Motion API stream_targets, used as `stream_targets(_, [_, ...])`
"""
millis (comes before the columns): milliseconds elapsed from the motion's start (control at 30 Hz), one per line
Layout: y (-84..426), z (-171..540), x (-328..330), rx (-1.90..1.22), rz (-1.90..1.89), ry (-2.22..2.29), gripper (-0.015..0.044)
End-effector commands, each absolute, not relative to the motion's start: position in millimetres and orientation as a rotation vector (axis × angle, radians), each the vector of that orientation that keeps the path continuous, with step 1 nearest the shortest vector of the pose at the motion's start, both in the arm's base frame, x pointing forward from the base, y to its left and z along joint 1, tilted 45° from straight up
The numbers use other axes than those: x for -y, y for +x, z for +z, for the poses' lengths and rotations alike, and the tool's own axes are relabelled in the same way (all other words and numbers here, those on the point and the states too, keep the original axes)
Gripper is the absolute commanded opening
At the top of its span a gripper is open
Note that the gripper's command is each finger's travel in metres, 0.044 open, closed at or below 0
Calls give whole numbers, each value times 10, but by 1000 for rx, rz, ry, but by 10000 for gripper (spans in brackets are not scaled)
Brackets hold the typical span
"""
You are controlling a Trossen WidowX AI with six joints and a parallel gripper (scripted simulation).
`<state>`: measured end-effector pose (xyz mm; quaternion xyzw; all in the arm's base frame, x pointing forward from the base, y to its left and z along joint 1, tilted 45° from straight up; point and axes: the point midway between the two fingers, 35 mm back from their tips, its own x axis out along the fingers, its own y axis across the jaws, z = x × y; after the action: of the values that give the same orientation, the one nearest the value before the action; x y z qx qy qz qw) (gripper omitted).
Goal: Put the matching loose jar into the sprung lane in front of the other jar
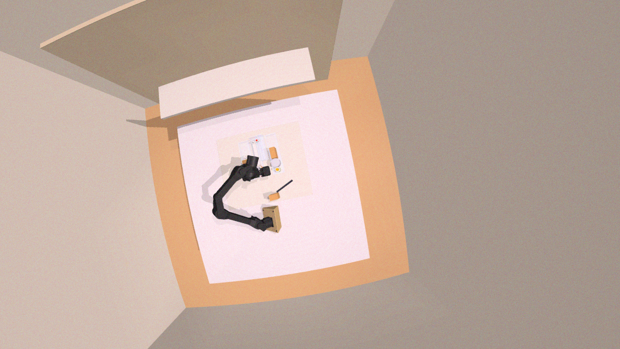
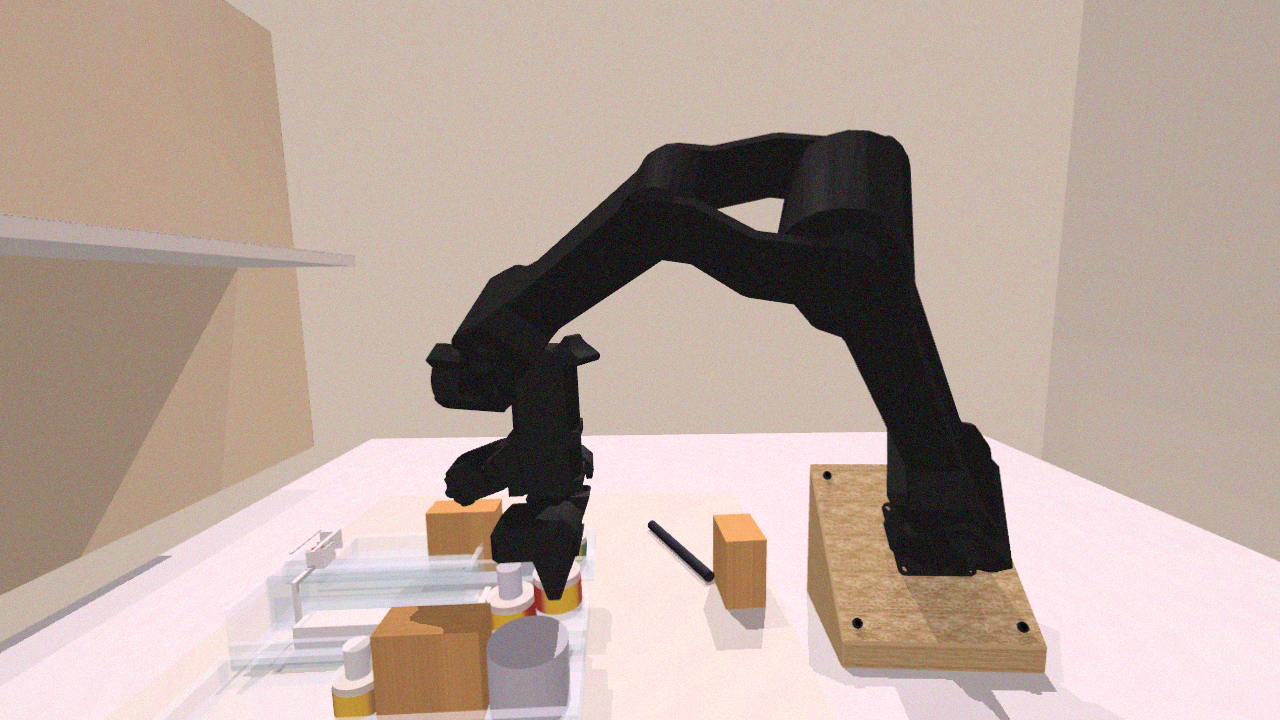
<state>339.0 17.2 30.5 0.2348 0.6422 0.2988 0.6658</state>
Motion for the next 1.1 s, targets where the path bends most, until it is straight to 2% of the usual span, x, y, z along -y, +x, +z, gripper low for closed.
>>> stream_targets(0, [3455,344,-177,-1422,681,535,0])
stream_targets(1067, [3463,327,-196,-1422,681,535,0])
